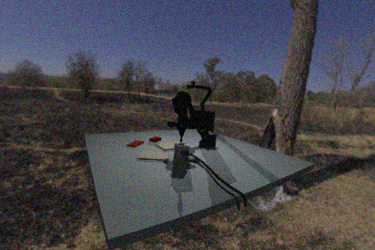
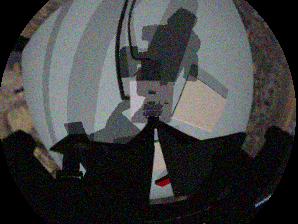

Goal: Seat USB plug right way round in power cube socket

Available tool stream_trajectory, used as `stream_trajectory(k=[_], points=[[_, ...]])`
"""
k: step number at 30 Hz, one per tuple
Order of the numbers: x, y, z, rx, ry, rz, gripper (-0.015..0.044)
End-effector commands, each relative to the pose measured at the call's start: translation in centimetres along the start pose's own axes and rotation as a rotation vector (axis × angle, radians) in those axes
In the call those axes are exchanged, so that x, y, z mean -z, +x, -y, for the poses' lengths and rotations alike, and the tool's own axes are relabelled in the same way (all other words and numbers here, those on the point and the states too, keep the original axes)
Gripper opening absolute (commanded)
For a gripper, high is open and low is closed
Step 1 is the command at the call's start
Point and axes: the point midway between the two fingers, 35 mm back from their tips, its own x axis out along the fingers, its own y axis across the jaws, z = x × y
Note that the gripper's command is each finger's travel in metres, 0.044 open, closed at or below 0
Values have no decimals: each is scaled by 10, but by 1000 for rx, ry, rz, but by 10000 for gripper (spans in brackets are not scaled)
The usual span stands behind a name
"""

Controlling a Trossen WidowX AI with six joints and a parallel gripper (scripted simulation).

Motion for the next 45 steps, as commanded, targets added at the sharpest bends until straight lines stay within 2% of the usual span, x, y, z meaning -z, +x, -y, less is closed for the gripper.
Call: stream_trajectory(k=[1,45], points=[[0,-1,0,0,-2,8,0],[-2,5,0,0,-4,28,0]])
